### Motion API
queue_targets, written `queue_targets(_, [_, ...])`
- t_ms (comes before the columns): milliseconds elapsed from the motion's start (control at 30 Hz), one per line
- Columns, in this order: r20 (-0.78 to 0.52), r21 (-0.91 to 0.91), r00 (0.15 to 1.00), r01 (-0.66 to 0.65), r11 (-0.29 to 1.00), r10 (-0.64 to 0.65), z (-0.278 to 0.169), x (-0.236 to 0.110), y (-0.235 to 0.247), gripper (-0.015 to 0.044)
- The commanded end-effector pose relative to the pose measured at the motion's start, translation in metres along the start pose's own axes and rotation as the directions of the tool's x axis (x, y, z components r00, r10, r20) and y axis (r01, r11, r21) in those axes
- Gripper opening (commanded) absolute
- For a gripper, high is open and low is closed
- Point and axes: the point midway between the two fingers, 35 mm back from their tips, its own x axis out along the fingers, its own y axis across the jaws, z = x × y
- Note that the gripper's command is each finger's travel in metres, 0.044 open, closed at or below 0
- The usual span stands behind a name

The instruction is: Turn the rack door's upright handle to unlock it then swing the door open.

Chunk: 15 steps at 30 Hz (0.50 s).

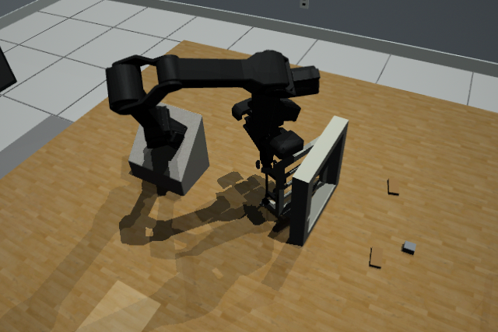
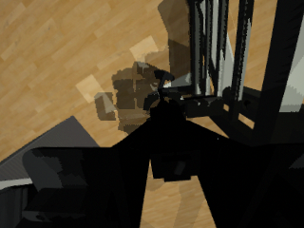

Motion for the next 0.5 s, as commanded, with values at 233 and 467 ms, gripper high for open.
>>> queue_targets(233, [0.006,0.188,1.000,0.004,0.982,-0.005,0.007,0.000,0.017,0.0027])
queue_targets(467, [0.007,0.290,1.000,0.002,0.957,-0.004,0.014,0.000,0.031,0.0027])
